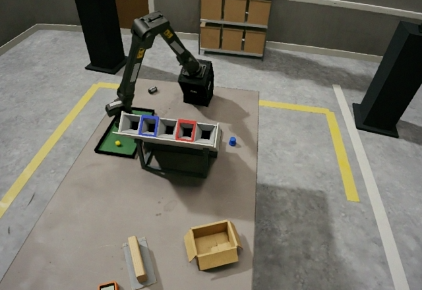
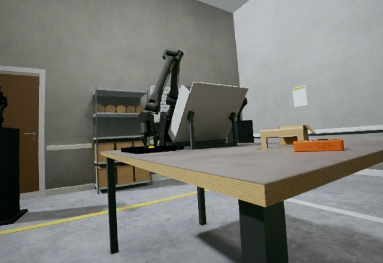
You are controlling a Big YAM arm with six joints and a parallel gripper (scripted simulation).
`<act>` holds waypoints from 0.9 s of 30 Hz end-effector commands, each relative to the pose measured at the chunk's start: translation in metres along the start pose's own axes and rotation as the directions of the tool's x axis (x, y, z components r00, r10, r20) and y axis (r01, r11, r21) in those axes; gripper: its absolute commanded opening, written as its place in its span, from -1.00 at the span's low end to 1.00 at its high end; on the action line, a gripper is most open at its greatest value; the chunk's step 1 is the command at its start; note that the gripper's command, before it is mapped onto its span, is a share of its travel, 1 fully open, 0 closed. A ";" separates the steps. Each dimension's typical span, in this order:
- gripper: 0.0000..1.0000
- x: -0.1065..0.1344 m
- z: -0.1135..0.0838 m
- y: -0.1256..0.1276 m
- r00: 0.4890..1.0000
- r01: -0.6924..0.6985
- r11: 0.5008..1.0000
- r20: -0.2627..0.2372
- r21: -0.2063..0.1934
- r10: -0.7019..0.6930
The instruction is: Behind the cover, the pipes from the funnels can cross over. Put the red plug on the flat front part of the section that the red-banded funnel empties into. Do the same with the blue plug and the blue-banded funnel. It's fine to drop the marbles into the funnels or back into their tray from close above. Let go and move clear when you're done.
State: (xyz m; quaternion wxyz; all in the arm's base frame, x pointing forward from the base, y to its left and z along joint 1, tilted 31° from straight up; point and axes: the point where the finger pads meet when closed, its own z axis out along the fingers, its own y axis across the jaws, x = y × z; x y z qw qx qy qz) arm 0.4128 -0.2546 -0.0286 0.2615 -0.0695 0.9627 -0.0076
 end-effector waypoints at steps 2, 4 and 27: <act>0.13 -0.007 0.006 -0.003 1.000 0.004 1.000 0.007 0.004 -0.004; 0.13 -0.007 0.006 -0.003 1.000 0.004 1.000 0.007 0.004 -0.004; -1.00 -0.007 0.006 -0.003 1.000 0.005 1.000 0.007 0.004 -0.005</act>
